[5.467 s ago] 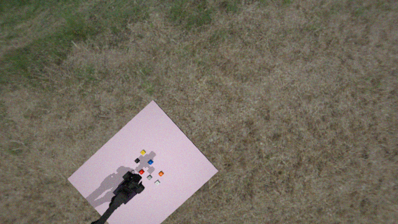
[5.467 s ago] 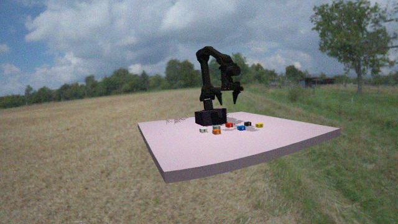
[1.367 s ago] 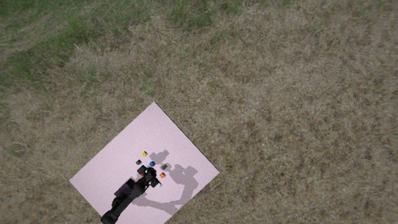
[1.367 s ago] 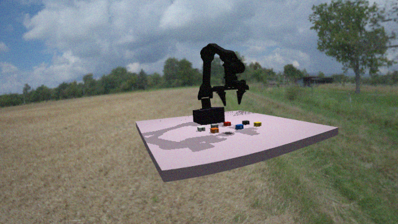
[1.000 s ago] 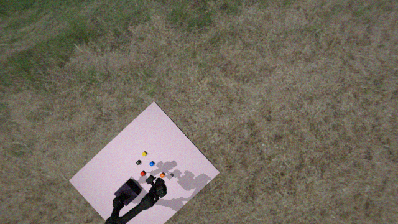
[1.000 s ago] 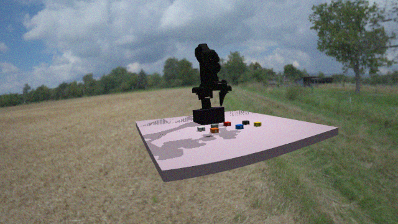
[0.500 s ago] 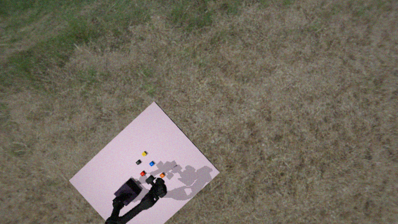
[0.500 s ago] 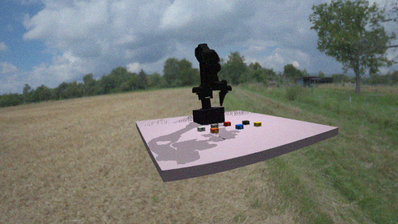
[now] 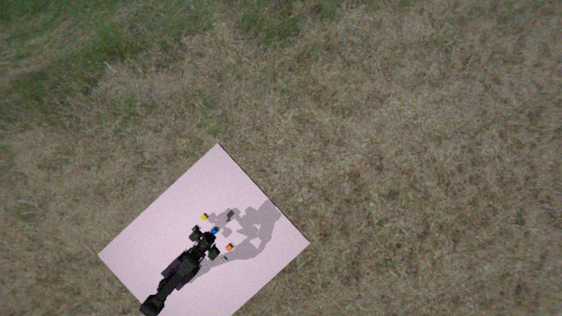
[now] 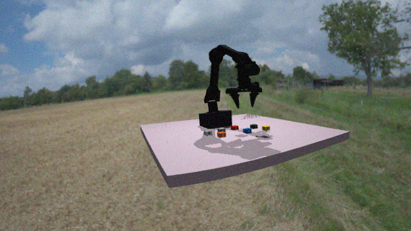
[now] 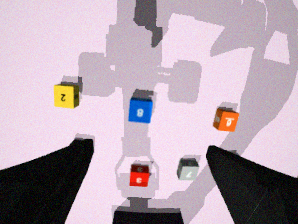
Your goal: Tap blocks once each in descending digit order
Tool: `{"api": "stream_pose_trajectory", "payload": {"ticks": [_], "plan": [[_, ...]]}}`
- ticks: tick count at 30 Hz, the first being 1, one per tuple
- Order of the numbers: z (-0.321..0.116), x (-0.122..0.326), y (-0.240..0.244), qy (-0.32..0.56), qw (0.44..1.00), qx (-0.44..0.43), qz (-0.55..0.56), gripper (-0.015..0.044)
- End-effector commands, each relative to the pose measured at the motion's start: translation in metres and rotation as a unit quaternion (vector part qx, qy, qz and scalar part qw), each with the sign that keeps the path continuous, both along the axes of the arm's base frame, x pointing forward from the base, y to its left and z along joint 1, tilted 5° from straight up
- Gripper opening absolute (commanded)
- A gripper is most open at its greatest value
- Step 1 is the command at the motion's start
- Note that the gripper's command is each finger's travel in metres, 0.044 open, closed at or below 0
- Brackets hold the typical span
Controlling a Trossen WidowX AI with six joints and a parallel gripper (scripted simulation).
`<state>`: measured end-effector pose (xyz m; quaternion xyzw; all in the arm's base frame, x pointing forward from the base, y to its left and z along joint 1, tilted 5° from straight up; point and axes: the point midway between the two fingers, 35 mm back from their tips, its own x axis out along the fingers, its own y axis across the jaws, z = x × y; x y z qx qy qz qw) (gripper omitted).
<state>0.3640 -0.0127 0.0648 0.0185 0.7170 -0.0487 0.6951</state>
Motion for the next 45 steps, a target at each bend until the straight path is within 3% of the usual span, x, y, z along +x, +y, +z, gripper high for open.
{"api": "stream_pose_trajectory", "payload": {"ticks": [1,3,9,18,45], "plan": [[-0.002,-0.002,0.004,0.001,1.0,-0.001,-0.016,0.04],[-0.002,-0.002,0.004,0.001,1.0,-0.001,-0.016,0.04],[-0.08,-0.005,0.001,0.002,1.0,-0.001,-0.016,0.0242],[-0.083,-0.005,0.001,0.002,1.0,-0.001,-0.016,0.002],[-0.109,-0.006,0.0,0.002,1.0,-0.001,-0.016,0.002]]}}
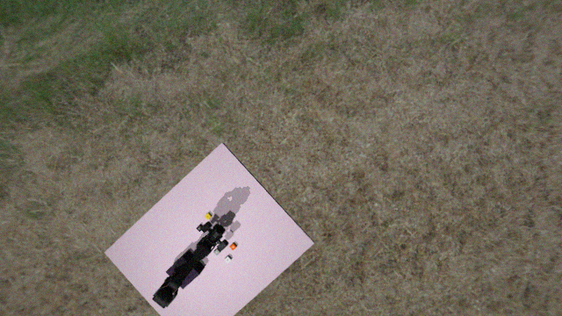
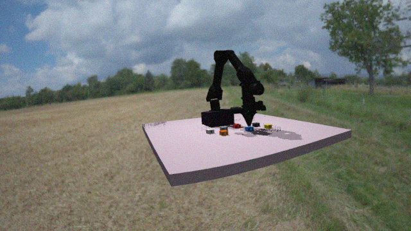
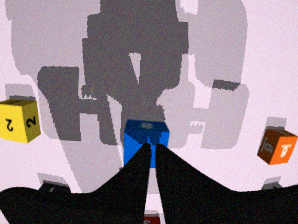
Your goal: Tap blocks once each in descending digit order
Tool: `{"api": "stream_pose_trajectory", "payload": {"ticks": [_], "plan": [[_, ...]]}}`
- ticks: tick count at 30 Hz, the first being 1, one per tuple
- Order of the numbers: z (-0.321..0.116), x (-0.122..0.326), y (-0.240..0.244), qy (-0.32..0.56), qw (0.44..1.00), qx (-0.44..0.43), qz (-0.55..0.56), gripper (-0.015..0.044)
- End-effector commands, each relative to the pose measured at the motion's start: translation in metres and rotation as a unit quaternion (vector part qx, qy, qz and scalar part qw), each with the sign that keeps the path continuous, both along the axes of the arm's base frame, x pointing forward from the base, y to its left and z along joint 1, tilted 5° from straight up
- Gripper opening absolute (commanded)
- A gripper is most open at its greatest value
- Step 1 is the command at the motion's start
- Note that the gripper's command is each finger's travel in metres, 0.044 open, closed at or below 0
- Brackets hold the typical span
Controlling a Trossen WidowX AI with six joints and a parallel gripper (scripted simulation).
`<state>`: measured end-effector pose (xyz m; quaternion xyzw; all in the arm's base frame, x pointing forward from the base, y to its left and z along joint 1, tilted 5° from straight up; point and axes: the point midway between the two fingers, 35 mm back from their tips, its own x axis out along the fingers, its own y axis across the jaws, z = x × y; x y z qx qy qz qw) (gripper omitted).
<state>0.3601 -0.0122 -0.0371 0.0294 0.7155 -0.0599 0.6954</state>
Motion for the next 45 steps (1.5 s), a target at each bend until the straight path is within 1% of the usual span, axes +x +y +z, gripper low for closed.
{"api": "stream_pose_trajectory", "payload": {"ticks": [1,9,12,18,19,22,23,32,34,38,42,45], "plan": [[-0.009,-0.002,-0.001,0.003,1.0,0.0,-0.001,0.002],[-0.011,-0.003,-0.001,0.003,1.0,0.0,-0.001,0.002],[0.016,-0.001,0.0,0.003,1.0,0.0,-0.001,0.002],[0.022,-0.001,0.001,0.003,1.0,0.0,-0.001,0.002],[0.032,0.001,0.001,0.003,1.0,0.0,-0.001,0.002],[0.086,0.003,0.003,0.003,1.0,0.0,-0.001,0.002],[0.097,0.002,0.004,0.003,1.0,0.0,-0.001,0.002],[0.101,0.0,0.002,0.003,1.0,0.0,-0.001,0.002],[0.104,-0.014,-0.01,0.004,1.0,-0.001,-0.001,0.002],[0.109,-0.063,-0.042,0.006,1.0,-0.002,-0.001,0.002],[0.108,-0.113,-0.063,0.009,1.0,-0.004,-0.001,0.002],[0.107,-0.122,-0.066,0.009,1.0,-0.004,-0.001,0.002]]}}
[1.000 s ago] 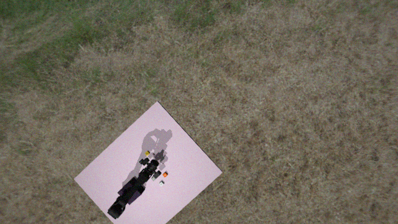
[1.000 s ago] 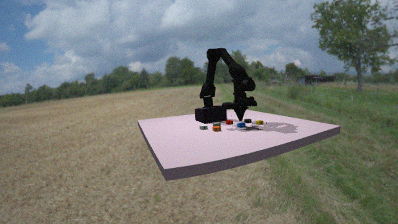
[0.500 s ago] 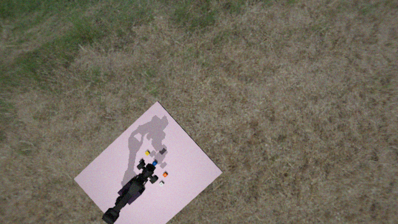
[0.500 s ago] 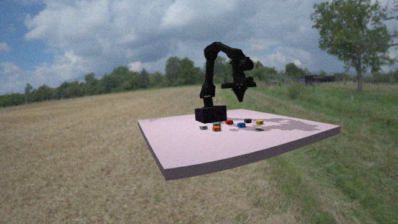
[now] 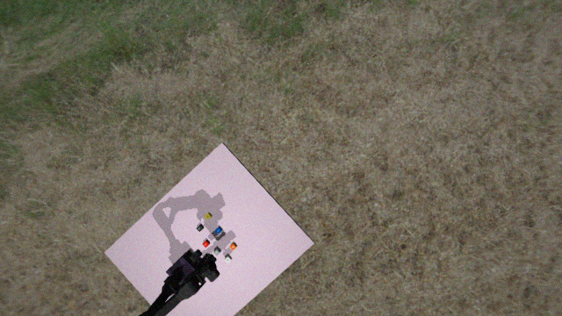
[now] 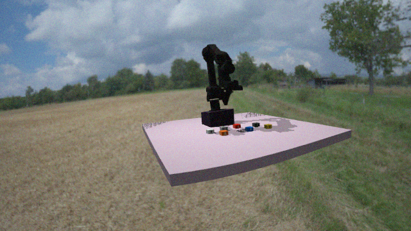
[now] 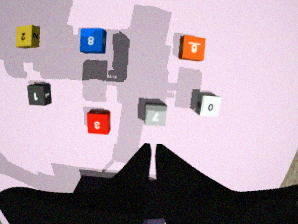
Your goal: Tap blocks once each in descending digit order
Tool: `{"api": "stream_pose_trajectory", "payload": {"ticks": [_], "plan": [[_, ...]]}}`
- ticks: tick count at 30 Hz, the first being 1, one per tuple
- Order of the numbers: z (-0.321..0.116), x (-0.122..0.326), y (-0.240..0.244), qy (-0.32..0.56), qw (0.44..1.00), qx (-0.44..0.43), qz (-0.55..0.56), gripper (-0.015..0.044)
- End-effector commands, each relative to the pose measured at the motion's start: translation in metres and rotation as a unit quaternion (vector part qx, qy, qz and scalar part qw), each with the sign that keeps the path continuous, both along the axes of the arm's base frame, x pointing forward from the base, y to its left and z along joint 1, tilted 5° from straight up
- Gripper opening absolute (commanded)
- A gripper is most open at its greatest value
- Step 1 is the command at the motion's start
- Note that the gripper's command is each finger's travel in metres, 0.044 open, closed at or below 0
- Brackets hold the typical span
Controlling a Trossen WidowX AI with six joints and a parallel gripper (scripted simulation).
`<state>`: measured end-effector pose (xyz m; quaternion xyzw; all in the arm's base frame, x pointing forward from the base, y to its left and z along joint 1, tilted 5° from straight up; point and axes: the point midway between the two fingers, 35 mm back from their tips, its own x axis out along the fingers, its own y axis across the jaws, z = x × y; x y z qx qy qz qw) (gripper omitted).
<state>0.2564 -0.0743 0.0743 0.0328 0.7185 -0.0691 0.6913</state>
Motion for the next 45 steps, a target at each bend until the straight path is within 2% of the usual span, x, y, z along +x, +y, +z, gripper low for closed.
{"api": "stream_pose_trajectory", "payload": {"ticks": [1,5,9,11,37,41,45], "plan": [[-0.005,-0.018,-0.004,0.004,1.0,0.0,0.008,0.002],[-0.015,-0.017,-0.005,0.004,1.0,0.0,0.008,0.002],[-0.076,-0.02,-0.007,0.004,1.0,0.0,0.008,0.002],[-0.086,-0.022,-0.007,0.004,1.0,0.0,0.008,0.002],[-0.116,-0.024,-0.009,0.005,1.0,0.0,0.008,0.002],[-0.116,-0.024,-0.009,0.005,1.0,0.0,0.008,0.002],[-0.088,-0.022,-0.008,0.004,1.0,0.0,0.008,0.002]]}}
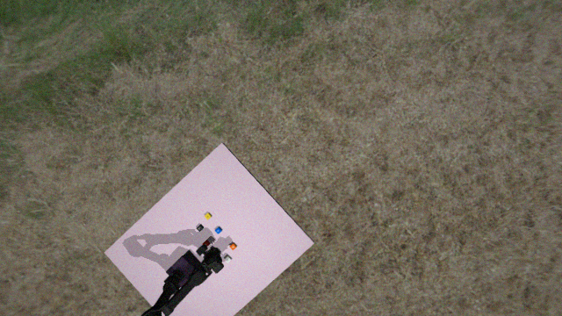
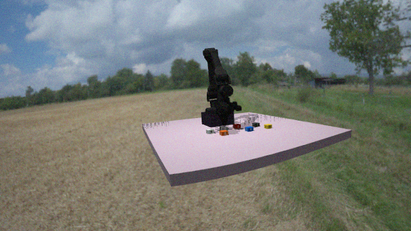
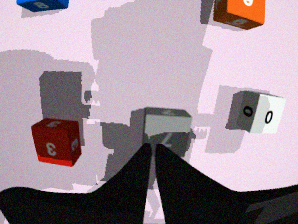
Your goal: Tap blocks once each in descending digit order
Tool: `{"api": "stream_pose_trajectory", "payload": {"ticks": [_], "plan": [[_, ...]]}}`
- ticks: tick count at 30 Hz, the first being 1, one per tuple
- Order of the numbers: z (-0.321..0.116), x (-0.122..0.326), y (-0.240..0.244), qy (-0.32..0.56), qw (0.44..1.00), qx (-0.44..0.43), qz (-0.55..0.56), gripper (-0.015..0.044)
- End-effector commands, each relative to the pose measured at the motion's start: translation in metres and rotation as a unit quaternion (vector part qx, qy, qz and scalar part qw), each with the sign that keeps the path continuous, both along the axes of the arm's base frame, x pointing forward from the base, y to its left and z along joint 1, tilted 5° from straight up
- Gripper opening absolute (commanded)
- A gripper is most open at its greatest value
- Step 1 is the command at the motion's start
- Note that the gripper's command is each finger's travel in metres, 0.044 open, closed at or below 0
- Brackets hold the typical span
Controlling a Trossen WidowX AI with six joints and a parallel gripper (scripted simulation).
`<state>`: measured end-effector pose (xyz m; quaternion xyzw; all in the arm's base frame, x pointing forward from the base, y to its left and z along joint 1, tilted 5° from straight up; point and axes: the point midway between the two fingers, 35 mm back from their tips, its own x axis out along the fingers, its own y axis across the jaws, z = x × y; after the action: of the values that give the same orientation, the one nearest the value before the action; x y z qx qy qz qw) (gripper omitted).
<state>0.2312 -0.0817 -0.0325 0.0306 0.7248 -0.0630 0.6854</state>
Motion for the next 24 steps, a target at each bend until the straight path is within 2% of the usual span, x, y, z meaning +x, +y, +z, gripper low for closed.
{"api": "stream_pose_trajectory", "payload": {"ticks": [1,6,11,18,24], "plan": [[0.021,0.003,0.0,-0.004,1.0,-0.003,0.003,0.002],[0.031,0.005,0.0,-0.004,1.0,-0.003,0.003,0.002],[0.099,0.008,0.004,-0.005,1.0,-0.003,0.003,0.002],[0.102,0.009,0.003,-0.005,1.0,-0.003,0.002,0.002],[0.108,0.063,-0.029,-0.011,1.0,-0.003,-0.007,0.002]]}}
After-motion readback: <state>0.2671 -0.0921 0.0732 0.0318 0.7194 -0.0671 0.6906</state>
